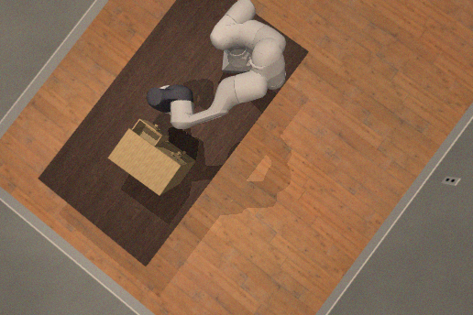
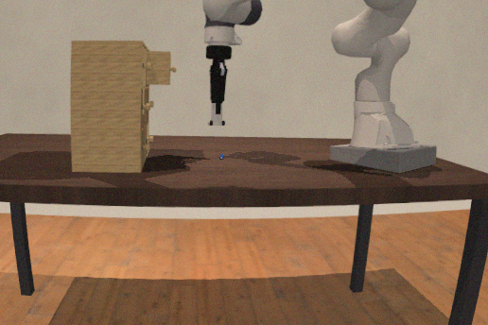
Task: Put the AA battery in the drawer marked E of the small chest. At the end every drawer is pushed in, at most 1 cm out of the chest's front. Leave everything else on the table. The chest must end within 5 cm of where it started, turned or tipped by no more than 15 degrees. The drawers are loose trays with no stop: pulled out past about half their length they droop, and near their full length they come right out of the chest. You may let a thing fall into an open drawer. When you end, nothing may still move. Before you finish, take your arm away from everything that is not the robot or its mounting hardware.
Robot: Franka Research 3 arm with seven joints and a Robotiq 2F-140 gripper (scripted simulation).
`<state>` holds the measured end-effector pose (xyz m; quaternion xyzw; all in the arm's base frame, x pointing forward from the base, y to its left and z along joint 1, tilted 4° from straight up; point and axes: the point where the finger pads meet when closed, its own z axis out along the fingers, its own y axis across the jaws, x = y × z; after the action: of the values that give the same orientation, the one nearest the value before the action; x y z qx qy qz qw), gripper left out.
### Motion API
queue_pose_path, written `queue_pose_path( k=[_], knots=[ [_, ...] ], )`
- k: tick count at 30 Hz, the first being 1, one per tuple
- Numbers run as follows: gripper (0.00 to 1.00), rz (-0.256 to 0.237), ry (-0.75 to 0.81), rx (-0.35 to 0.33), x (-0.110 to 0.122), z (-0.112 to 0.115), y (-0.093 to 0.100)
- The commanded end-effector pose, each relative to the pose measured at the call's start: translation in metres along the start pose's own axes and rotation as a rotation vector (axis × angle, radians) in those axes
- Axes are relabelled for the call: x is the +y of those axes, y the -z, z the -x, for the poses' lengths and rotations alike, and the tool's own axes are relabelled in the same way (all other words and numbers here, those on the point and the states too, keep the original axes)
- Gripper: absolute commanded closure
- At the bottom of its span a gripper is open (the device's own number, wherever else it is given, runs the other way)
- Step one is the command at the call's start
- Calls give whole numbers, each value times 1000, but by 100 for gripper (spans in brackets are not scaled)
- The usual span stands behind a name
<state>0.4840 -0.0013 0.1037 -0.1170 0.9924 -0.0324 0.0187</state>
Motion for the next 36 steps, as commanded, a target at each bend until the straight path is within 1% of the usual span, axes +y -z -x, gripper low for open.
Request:
queue_pose_path(
  k=[1, 11, 21, 23, 29, 36],
  knots=[
    [94, 4, -118, 3, 1, 2, 0],
    [94, 4, -118, 3, 1, 2, 3],
    [94, 4, -119, 3, 1, 2, 17],
    [94, 4, -119, 3, 1, 2, 17],
    [94, 4, -119, 3, 1, 2, 34],
    [94, 4, -119, 3, 1, 2, 60]
  ],
)
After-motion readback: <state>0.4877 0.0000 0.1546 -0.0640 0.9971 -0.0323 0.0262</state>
